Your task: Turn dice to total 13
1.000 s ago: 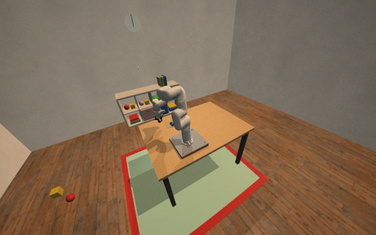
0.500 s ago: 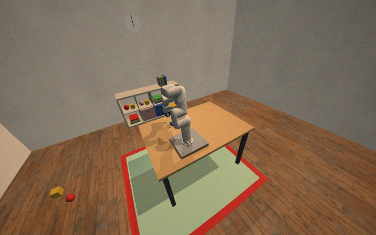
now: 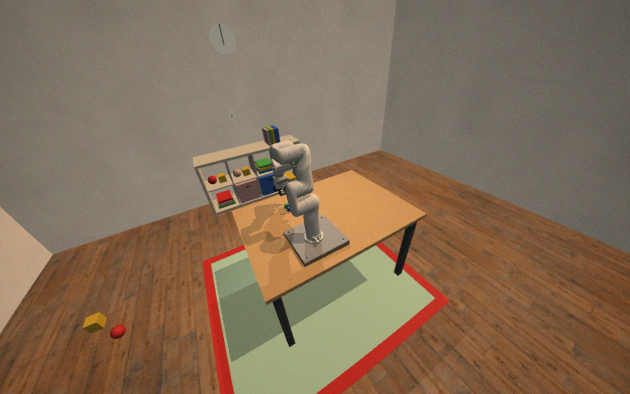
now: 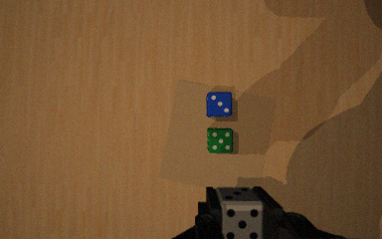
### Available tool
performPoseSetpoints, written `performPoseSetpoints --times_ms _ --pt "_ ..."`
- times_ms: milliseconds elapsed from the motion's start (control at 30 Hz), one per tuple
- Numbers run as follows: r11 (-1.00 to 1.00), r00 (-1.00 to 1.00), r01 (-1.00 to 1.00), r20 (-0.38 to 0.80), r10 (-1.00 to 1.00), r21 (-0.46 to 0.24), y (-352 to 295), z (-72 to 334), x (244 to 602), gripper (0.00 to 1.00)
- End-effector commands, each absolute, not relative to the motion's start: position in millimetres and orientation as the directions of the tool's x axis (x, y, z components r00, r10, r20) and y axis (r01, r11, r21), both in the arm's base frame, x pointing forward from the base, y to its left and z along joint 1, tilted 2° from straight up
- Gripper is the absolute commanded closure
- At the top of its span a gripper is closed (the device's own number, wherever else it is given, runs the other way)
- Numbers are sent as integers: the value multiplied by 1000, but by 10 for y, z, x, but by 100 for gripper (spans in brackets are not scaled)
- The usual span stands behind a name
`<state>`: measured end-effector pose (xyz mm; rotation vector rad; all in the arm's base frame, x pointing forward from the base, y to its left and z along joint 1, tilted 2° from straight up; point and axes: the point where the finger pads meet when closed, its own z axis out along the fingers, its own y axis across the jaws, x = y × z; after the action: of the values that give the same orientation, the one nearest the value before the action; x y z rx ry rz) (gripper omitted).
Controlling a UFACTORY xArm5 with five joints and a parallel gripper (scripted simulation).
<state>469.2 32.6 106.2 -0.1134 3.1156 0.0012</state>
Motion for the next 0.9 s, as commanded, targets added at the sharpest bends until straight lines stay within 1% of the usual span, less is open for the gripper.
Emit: performPoseSetpoints --times_ms 0,300,367,667,867 --pt "997 -997 -72 -28 -72 0 325 1047 4704 73" --pt "997 -997 -72 -27 -72 0 331 756 4713 73" --pt "997 -997 -72 -27 -72 0 331 756 4713 73" --pt "997 -997 -72 -28 -72 0 340 327 4726 73" --pt "997 -997 -72 -28 -72 0 343 156 4731 73"
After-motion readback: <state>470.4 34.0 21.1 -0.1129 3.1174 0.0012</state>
